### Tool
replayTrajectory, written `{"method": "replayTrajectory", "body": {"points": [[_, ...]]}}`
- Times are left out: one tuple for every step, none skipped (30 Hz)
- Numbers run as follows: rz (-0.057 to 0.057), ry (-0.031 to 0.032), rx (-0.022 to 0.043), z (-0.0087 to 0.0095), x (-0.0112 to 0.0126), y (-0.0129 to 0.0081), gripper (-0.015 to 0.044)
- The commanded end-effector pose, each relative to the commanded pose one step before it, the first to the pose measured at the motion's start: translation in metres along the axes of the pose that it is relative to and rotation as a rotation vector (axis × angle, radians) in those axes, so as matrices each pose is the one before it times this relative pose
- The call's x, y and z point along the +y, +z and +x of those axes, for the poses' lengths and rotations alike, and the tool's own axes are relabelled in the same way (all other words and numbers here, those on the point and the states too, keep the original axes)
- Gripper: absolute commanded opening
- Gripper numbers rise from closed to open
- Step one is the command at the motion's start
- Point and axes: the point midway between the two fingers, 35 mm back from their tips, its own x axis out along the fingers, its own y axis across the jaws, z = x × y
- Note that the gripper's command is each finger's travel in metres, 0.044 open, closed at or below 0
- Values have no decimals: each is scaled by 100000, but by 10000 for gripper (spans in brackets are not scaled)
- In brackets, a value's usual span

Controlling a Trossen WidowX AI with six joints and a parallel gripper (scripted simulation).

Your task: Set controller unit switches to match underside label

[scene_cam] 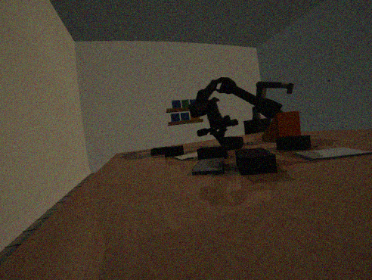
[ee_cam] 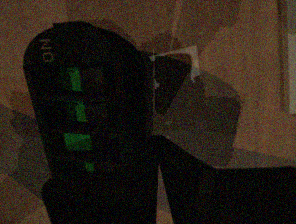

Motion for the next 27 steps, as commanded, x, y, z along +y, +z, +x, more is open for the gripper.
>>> {"method": "replayTrajectory", "body": {"points": [[-1008, 2501, 315, 572, 1274, -28, 0], [-5, 5, 2, 30, 121, -1, 0], [-5, 5, 2, 30, 121, -1, 0], [-4, 4, 1, 24, 96, -1, 0], [-2, 3, 1, 14, 59, -1, 0], [-1, 1, 0, 5, 20, 0, 0], [0, 0, 0, 0, 0, 0, 0], [0, 0, 0, 0, 0, 0, 0], [0, 0, 0, 0, 0, 0, 0], [0, 0, 0, 0, 0, 0, 0], [0, 0, 0, 0, 0, 0, 0], [0, 0, 0, 0, 0, 0, 0], [0, 0, 0, 0, 0, 0, 0], [0, 0, 0, 0, 0, 0, 0], [0, 0, 0, 0, 0, 0, 0], [0, 0, 0, 0, 0, 0, 0], [0, 0, 0, 0, 0, 0, 0], [0, 0, 0, 0, 0, 0, 0], [0, 0, 0, 0, 0, 0, 0], [0, 0, 0, 0, 0, 0, 0], [0, 0, 0, 0, 0, 0, 0], [0, 0, 0, 0, 0, 0, 0], [0, 0, 0, 0, 0, 0, 0], [0, 0, 0, 0, 0, 0, 0], [0, 0, 0, 0, 0, 0, 0], [0, 0, 0, 0, 0, 0, 0], [0, 0, 0, 0, 0, 0, 0]]}}
